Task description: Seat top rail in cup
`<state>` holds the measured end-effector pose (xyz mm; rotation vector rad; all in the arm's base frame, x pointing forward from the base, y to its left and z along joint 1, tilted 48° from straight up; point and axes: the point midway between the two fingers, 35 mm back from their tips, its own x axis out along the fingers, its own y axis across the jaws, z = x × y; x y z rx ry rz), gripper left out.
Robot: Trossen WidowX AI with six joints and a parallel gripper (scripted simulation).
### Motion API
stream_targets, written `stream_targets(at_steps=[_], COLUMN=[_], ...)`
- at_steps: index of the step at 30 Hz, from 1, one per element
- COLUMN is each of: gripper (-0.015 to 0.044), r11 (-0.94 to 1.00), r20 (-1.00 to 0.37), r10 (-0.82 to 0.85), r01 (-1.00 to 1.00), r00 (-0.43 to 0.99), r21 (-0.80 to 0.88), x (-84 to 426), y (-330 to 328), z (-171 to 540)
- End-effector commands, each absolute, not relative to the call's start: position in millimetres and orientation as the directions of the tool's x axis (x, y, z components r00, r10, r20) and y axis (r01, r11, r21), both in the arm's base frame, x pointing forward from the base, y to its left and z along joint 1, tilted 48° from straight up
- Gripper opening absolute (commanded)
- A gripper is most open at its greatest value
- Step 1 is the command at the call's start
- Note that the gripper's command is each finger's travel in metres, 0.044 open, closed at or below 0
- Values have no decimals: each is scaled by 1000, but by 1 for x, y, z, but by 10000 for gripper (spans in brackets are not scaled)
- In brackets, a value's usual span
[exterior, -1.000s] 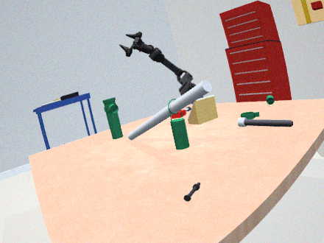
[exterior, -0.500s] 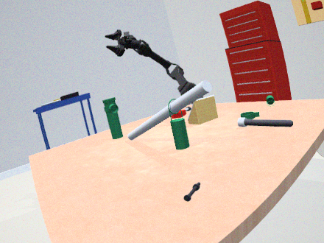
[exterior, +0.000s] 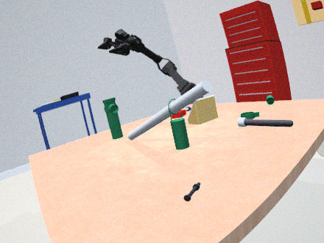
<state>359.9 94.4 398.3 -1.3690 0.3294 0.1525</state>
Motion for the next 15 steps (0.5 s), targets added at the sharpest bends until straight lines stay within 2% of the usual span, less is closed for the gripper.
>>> stream_targets(at_steps=[1,8,15], gripper=[440,440,440], r11=[429,611,709], r20=[-502,-616,-654], r10=[-204,-348,-506], r01=[-384,-327,-160], r00=[840,707,562], r21=[-818,-721,-686], x=[373,374,365], y=[99,97,91], z=[325,260,204])
